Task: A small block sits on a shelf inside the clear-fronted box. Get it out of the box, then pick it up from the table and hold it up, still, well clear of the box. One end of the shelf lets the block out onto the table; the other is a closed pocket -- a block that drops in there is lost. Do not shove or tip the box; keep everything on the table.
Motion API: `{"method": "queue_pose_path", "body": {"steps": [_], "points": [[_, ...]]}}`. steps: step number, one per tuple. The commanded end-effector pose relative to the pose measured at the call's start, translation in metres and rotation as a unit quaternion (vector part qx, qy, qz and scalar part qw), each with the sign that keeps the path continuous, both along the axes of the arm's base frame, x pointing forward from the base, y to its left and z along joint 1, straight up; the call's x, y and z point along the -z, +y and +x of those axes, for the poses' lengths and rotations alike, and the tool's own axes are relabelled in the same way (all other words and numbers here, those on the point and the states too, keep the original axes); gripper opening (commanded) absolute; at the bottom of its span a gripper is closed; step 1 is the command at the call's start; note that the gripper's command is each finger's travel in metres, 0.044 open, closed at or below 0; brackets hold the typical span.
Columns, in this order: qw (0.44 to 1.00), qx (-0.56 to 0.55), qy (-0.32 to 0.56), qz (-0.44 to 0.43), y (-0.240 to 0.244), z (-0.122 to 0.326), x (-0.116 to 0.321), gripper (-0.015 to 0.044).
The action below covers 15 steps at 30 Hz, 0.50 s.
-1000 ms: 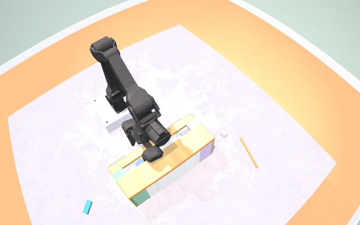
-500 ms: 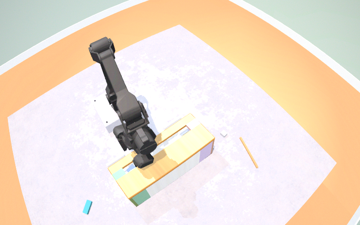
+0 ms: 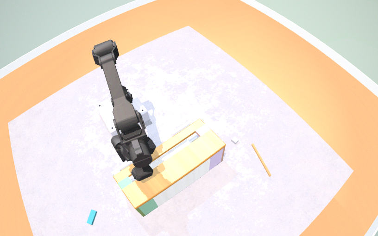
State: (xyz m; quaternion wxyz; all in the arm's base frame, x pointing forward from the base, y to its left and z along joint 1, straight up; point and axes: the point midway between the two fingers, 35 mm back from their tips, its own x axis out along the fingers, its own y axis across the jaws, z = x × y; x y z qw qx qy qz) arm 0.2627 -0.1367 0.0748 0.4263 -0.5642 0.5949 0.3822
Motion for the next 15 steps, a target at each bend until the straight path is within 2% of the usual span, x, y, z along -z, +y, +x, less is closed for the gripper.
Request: {"method": "queue_pose_path", "body": {"steps": [1,4,9,10,13,15], "points": [[1.0,-0.002,-0.004,0.0,0.0,0.002,-0.024,0.04],[1.0,0.0,-0.006,-0.002,0.002,0.0,-0.052,0.04],[1.0,-0.003,-0.011,-0.004,0.001,0.003,-0.052,0.04],[1.0,0.005,-0.018,0.0,0.001,0.003,-0.054,0.0374],[0.988,0.125,-0.081,0.026,-0.004,0.003,-0.061,0.0295],[0.965,0.23,-0.118,0.042,-0.007,0.0,-0.06,0.0285]]}}
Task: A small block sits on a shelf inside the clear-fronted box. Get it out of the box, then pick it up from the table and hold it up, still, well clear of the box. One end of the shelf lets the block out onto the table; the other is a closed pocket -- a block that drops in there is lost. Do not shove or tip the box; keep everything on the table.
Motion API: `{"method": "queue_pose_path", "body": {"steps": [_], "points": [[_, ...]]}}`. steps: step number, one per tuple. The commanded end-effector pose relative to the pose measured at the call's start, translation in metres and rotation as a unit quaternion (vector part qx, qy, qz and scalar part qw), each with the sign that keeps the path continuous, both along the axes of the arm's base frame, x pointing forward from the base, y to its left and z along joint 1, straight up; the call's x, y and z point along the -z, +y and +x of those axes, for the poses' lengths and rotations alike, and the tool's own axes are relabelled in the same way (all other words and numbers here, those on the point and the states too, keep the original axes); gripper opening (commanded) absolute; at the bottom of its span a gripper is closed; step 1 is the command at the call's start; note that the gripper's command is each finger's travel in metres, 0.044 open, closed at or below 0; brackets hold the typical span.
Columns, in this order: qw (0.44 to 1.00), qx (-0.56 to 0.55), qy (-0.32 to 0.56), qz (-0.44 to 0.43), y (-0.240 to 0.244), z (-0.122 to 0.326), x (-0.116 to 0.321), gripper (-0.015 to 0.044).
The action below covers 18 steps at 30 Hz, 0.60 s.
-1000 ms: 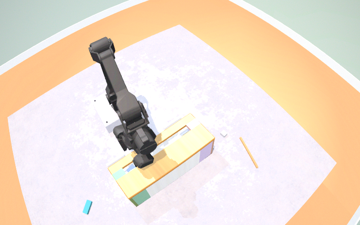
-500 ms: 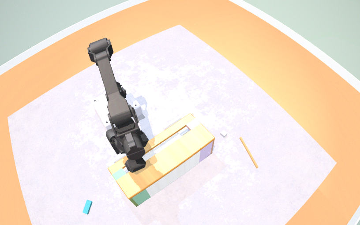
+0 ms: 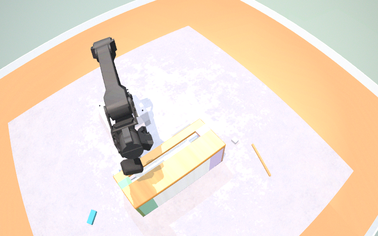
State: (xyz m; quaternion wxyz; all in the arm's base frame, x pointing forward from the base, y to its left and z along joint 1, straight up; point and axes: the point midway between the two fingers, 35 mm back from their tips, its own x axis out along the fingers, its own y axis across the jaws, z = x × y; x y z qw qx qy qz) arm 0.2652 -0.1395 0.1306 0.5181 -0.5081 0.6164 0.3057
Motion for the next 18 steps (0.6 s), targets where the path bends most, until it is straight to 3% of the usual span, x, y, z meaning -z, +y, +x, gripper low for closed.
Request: {"method": "queue_pose_path", "body": {"steps": [1,4,8,14,18], "points": [[0.982,0.172,-0.07,0.032,-0.006,-0.004,-0.004,0.0285],[0.936,0.327,-0.119,0.059,-0.01,-0.008,-0.003,0.0285],[0.832,0.519,-0.172,0.095,-0.016,-0.014,-0.002,0.0285],[0.597,0.758,-0.221,0.139,-0.025,-0.022,-0.002,0.0285],[0.446,0.85,-0.23,0.157,-0.029,-0.027,-0.002,0.0285]]}}
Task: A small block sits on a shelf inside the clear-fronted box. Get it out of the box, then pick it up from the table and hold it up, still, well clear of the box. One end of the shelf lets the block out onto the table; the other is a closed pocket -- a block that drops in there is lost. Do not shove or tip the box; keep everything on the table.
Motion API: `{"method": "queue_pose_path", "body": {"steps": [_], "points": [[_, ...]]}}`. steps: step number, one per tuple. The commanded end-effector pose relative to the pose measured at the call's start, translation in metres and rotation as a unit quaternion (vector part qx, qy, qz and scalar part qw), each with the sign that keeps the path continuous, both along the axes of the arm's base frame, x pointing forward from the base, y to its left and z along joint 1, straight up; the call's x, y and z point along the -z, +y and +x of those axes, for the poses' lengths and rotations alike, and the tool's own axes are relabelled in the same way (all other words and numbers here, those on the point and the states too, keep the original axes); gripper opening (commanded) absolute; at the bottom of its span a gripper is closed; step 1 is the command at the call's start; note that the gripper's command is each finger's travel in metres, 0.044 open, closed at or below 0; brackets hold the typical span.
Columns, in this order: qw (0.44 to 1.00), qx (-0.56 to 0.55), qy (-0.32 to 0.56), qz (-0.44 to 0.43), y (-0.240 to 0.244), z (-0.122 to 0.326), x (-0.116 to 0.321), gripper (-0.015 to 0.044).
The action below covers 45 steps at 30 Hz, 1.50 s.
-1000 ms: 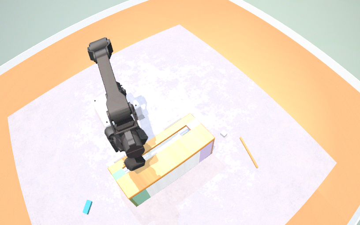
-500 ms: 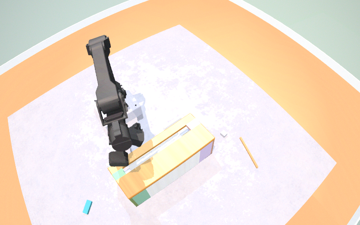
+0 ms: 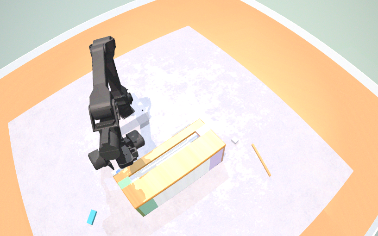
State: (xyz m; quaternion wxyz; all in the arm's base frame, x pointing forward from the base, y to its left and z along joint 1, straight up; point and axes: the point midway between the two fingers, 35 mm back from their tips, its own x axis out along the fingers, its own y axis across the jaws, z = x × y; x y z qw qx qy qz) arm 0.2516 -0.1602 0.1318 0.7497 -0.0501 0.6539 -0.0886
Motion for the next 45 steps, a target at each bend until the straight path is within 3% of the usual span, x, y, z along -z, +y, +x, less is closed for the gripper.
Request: {"method": "queue_pose_path", "body": {"steps": [1,6,13,23,32,45], "points": [[0.885,0.439,-0.111,0.111,-0.01,-0.014,-0.001,0.0285],[0.786,0.583,-0.137,0.15,-0.014,-0.018,-0.002,0.0285],[0.605,0.754,-0.159,0.201,-0.02,-0.024,-0.003,0.0285],[0.287,0.91,-0.155,0.254,-0.028,-0.033,-0.006,0.0285],[-0.013,0.954,-0.121,0.273,-0.034,-0.04,-0.009,0.0285],[-0.026,0.954,-0.119,0.274,-0.034,-0.04,-0.009,0.0285]]}}
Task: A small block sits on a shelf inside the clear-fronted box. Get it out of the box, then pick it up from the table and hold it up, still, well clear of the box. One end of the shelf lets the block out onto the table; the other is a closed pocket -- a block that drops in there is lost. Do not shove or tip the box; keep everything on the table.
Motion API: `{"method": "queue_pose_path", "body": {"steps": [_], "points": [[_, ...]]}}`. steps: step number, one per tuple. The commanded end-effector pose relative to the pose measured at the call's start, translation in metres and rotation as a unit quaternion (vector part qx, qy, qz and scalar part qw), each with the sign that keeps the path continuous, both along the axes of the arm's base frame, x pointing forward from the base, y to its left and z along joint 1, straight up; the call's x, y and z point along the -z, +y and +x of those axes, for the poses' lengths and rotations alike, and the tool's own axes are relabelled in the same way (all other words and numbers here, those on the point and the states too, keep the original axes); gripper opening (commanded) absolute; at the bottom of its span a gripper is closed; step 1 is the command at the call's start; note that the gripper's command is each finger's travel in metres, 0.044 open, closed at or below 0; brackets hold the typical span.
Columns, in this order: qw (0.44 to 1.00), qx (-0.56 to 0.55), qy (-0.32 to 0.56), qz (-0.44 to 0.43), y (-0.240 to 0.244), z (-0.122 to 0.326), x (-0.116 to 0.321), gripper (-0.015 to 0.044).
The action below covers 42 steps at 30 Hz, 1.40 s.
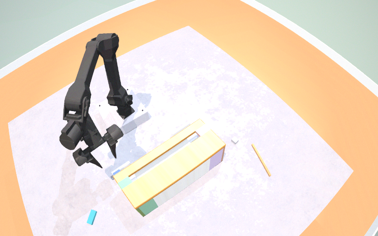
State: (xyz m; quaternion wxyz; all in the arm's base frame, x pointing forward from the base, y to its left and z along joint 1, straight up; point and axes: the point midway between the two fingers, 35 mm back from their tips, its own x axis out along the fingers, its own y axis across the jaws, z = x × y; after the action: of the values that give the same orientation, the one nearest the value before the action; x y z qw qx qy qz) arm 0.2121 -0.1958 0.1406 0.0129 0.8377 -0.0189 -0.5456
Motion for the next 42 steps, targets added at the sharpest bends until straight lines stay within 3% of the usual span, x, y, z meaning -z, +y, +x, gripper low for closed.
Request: {"method": "queue_pose_path", "body": {"steps": [1,5,12,42], "points": [[1.0,0.026,-0.007,0.013,0.001,-0.001,-0.001,0.0285],[1.0,0.026,-0.007,0.013,0.0,0.0,0.008,0.0285],[1.0,0.026,-0.007,0.013,0.003,0.002,0.092,0.0285],[1.0,0.026,-0.007,0.013,0.0,0.002,0.135,0.0285]]}}
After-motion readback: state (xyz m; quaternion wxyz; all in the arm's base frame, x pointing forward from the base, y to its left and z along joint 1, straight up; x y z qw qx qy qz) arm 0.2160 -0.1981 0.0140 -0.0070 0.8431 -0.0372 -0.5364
